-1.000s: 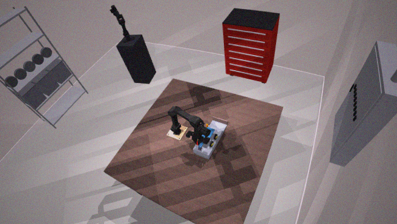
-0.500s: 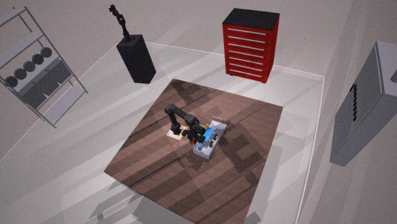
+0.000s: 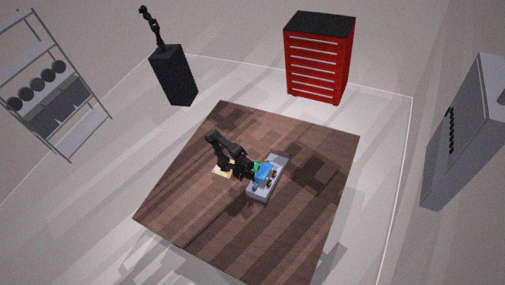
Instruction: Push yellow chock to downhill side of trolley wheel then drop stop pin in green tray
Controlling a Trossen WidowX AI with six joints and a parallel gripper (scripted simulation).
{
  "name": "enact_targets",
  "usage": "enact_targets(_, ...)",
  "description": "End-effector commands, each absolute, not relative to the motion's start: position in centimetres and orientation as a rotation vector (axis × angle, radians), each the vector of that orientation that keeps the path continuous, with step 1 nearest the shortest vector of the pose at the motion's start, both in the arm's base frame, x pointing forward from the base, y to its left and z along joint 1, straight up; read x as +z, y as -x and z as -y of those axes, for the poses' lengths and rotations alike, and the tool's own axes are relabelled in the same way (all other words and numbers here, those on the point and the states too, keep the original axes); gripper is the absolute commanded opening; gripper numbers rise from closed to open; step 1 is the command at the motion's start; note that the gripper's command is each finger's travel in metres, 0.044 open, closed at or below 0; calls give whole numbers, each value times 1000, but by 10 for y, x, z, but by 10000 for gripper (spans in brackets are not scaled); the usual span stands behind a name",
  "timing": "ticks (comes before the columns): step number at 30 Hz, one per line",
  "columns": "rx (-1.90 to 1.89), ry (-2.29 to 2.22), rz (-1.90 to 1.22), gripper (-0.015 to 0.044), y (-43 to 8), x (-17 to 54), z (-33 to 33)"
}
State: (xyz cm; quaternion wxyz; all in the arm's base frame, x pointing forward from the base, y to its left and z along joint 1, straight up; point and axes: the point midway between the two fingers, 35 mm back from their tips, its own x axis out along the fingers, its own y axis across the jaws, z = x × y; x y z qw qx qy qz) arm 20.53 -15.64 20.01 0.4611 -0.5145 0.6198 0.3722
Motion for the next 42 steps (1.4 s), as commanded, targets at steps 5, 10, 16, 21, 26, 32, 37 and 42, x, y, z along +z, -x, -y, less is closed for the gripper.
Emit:
enact_targets(5,918,1264,-1519,0,-207,196,140)
enact_targets(10,919,1264,-1518,0,-212,192,121)
enact_targets(16,920,1262,-1516,0,-217,188,99)
enact_targets(21,921,1261,-1515,0,-221,185,81)
enact_targets(26,922,1260,-1514,0,-225,182,62)
enact_targets(32,923,1259,-1512,0,-230,178,40)
enact_targets(37,924,1258,-1511,0,-233,174,22)
enact_targets(42,924,1257,-1510,0,-236,171,5)
